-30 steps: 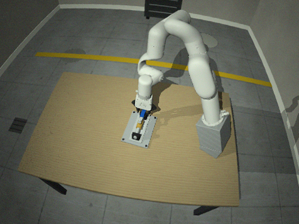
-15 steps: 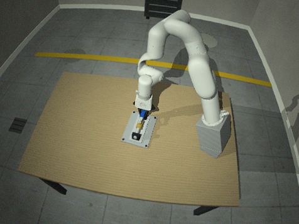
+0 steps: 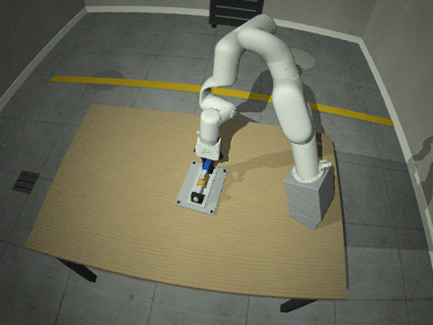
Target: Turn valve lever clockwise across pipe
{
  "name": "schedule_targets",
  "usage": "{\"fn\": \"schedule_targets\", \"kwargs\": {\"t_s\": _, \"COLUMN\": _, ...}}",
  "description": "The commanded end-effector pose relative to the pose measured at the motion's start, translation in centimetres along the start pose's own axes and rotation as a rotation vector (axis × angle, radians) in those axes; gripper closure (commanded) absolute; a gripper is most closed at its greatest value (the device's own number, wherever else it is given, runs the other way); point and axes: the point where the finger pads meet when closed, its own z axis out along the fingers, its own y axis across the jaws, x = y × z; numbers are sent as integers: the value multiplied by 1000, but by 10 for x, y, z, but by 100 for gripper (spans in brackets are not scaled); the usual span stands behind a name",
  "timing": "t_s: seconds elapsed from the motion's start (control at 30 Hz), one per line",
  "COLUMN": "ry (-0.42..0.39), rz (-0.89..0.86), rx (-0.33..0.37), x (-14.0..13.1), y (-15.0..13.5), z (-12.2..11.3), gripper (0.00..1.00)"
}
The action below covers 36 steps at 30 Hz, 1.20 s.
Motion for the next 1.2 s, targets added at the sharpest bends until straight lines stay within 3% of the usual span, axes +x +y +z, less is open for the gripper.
{"fn": "schedule_targets", "kwargs": {"t_s": 0.0, "ry": 0, "rz": 0, "rx": 3, "x": 0, "y": -1, "z": -1, "gripper": 100}}
{"fn": "schedule_targets", "kwargs": {"t_s": 1.17, "ry": 0, "rz": 56, "rx": 3, "x": 0, "y": 3, "z": -1, "gripper": 100}}
